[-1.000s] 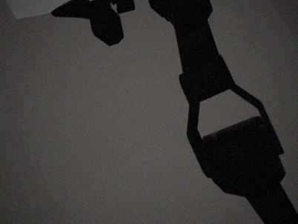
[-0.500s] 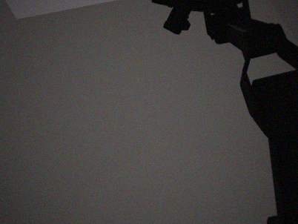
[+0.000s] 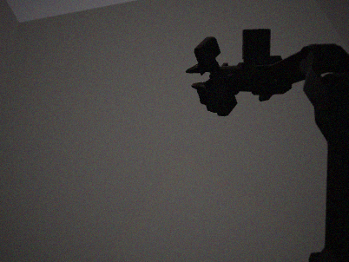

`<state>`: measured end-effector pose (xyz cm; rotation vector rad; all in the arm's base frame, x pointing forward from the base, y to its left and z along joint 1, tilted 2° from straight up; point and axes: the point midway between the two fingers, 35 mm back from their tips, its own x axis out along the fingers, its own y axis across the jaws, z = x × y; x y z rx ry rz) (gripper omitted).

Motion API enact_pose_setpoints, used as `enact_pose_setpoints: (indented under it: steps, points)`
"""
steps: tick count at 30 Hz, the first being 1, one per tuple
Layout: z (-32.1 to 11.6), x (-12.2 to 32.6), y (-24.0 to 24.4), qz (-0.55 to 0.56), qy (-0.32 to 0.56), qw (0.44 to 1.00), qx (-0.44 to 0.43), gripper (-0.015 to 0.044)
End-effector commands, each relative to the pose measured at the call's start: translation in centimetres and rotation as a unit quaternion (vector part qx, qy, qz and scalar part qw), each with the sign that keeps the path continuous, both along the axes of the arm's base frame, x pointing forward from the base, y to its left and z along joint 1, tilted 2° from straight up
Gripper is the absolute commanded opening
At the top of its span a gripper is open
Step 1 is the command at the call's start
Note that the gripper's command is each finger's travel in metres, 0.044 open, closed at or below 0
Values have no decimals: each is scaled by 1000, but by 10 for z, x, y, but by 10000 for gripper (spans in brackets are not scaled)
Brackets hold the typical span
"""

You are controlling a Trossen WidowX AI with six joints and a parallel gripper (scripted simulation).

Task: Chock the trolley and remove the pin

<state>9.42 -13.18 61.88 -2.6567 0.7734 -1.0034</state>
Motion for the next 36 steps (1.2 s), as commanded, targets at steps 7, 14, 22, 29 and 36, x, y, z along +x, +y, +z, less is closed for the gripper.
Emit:
enact_pose_setpoints:
  steps: [7, 14, 22, 29, 36]
  points:
    - [-123, 28, -127, 24, -45, 937, 345, 190]
    - [-239, 62, -161, -1, -12, 830, 558, 190]
    - [-377, 85, -135, -80, 94, 654, 746, 190]
    - [-470, 71, -70, -188, 239, 473, 827, 190]
    - [-490, 57, -43, -233, 299, 405, 832, 190]
